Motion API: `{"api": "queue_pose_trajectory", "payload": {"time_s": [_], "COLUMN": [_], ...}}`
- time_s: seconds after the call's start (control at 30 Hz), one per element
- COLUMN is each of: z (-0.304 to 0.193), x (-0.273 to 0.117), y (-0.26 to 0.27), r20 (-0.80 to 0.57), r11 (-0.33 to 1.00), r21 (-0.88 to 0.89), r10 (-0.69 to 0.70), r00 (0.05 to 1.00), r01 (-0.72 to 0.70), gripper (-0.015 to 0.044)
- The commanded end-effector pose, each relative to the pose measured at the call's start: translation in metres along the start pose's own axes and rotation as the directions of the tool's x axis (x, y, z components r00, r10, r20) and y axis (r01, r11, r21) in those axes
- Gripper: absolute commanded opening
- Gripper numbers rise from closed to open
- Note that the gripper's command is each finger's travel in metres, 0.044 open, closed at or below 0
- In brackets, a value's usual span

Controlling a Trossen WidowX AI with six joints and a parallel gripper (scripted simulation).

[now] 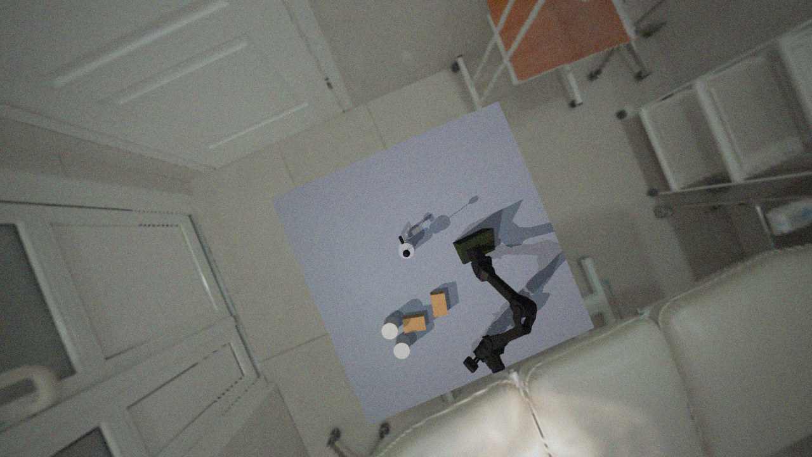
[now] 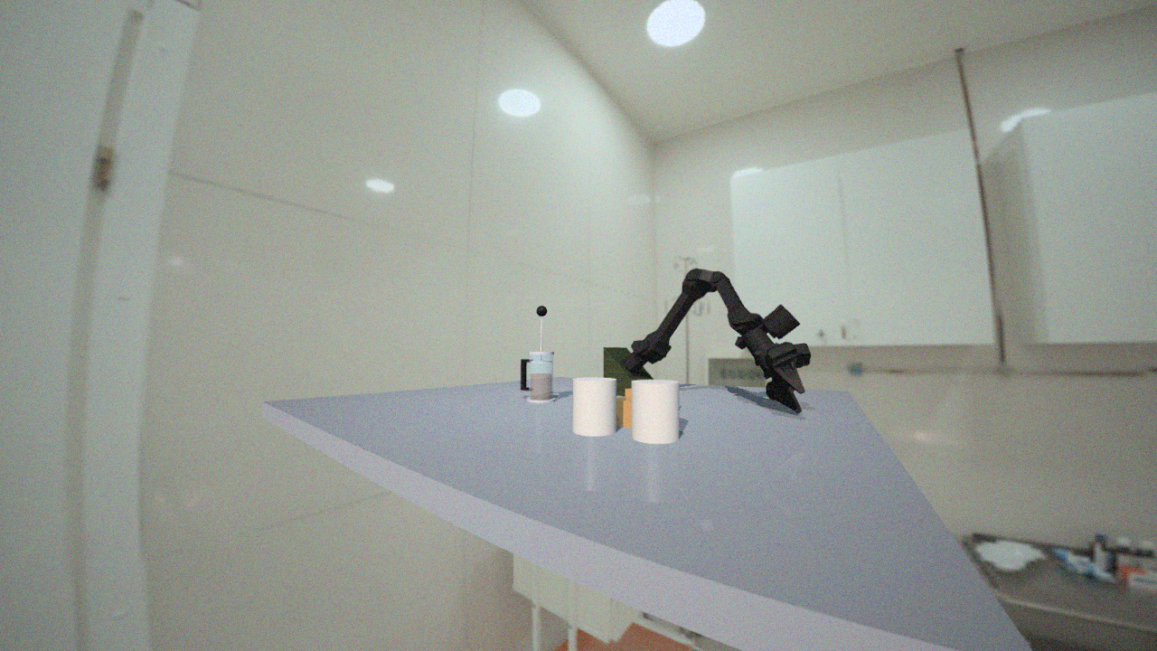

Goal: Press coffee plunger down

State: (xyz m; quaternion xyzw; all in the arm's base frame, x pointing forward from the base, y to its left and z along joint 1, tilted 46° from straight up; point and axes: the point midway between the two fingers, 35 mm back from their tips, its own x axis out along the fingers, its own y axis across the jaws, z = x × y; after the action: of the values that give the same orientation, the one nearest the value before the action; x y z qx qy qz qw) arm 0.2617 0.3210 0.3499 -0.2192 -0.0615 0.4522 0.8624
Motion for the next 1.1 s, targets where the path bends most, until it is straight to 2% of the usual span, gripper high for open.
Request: {"api": "queue_pose_trajectory", "payload": {"time_s": [0.0, 0.13, 0.3, 0.6, 0.83, 1.07], "z": [-0.045, -0.099, -0.166, -0.276, -0.341, -0.385], "x": [-0.001, -0.013, -0.046, -0.151, -0.260, -0.375], "y": [-0.041, -0.087, -0.141, -0.214, -0.235, -0.223], "r20": [-0.112, -0.245, -0.394, -0.616, -0.732, -0.790], "r11": [0.996, 0.982, 0.944, 0.775, 0.518, 0.163], "r21": [0.045, 0.113, 0.183, 0.343, 0.455, 0.538], "r10": [-0.065, -0.122, -0.187, -0.241, -0.245, -0.244], "r00": [0.992, 0.962, 0.900, 0.750, 0.636, 0.562], "r01": [0.071, 0.153, 0.276, 0.530, 0.724, 0.827], "gripper": [0.0440, 0.0440, 0.0440, 0.0440, 0.0440, 0.0440]}}
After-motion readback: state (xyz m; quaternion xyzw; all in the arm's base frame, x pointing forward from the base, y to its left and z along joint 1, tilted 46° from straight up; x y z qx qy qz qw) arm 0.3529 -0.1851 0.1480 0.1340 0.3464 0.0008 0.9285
